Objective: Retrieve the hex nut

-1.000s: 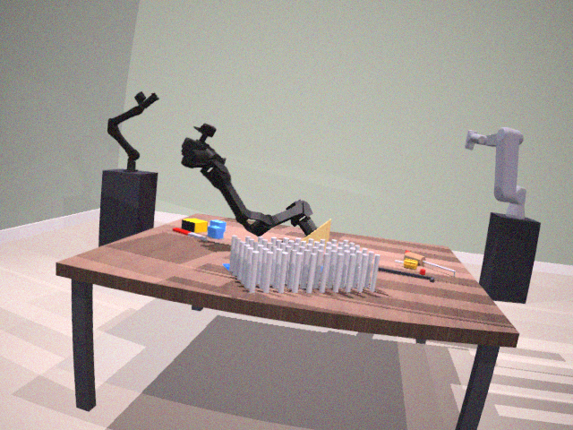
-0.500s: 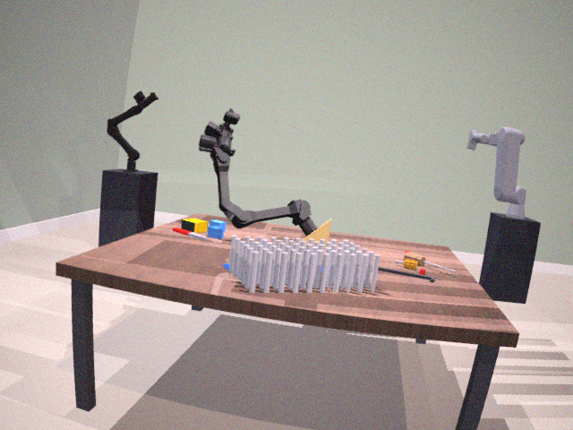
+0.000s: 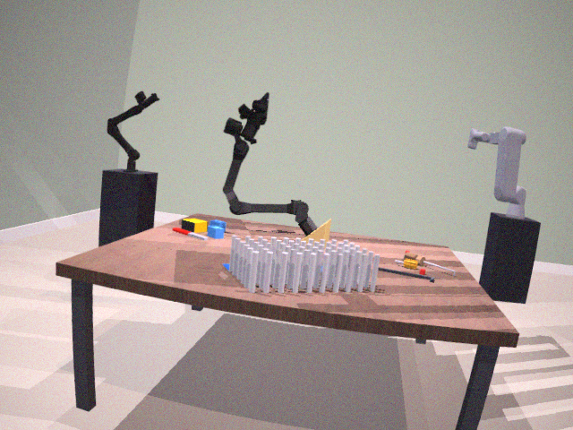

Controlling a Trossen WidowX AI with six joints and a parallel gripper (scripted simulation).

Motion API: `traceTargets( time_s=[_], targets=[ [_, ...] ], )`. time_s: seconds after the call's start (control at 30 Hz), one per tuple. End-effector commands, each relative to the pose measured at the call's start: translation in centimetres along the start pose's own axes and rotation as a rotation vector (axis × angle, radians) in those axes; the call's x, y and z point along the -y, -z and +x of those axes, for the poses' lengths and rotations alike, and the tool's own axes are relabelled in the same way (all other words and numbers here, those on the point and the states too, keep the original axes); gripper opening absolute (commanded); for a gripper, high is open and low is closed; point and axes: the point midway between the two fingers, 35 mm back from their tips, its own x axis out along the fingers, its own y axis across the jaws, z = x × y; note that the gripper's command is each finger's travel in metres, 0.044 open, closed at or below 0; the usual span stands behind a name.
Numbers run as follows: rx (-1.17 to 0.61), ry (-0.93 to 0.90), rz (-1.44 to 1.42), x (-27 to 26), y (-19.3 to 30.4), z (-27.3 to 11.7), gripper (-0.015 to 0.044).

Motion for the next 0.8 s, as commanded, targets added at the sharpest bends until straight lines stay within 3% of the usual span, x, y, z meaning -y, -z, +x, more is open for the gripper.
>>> traceTargets(
  time_s=[0.0, 0.33, 0.77],
  targets=[
    [-0.092, 0.145, -0.068, 3.5, 3.8, 2.1, 0.0440],
    [-0.315, 0.532, -0.207, 15.6, 12.0, 2.4, 0.0440],
    [-0.539, 0.989, -0.267, 29.2, 17.6, -6.7, 0.0440]
  ],
)
